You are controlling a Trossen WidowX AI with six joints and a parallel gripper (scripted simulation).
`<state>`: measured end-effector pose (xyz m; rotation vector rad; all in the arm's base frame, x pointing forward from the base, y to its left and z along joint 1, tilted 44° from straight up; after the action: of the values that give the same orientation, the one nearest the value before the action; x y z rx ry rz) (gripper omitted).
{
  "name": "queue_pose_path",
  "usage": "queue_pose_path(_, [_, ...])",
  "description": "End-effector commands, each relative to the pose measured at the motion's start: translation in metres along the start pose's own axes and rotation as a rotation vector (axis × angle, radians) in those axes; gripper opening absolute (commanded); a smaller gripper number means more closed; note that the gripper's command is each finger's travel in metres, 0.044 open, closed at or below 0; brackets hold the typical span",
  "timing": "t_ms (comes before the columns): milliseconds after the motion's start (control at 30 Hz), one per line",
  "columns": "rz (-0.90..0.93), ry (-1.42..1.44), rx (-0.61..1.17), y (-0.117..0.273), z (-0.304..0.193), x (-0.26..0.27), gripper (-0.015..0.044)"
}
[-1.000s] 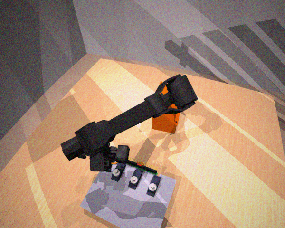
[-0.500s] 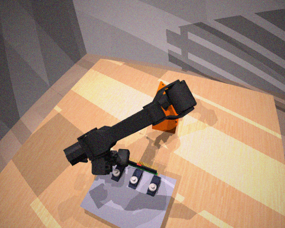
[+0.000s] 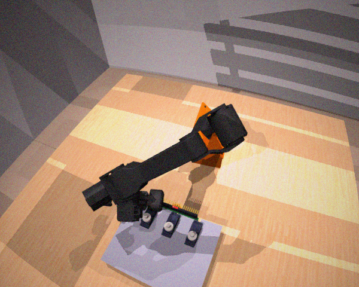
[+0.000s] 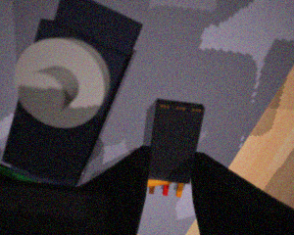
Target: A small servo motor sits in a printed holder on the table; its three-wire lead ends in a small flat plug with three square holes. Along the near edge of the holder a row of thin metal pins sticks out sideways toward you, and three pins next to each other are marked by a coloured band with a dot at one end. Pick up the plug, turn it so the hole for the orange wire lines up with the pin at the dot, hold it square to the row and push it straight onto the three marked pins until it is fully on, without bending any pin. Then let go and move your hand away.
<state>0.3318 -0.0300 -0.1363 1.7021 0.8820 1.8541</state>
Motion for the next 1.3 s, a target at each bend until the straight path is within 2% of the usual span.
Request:
queue_pose_path(0, [0.004,-0.003,-0.003,0.000,0.001,0.001,0.0000])
queue_pose_path(333, [0.001,-0.003,-0.002,0.057,0.000,0.000,0.0000])
queue_pose_path(567, [0.002,-0.021,-0.002,0.060,-0.004,0.008,0.0000])
queue_pose_path(1267, [0.004,-0.171,0.001,0.067,-0.054,0.076,0.0000])
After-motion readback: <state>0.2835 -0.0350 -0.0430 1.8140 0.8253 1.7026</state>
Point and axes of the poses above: the point midway between the two fingers, 35 mm back from their tips, its own y axis back along the fingers, its own x axis across the jaws, z = x × y, the point moved 1 cm from there along y, back along the fingers, and after that the axes turned 11 degrees about -y, right-handed, at the moved point
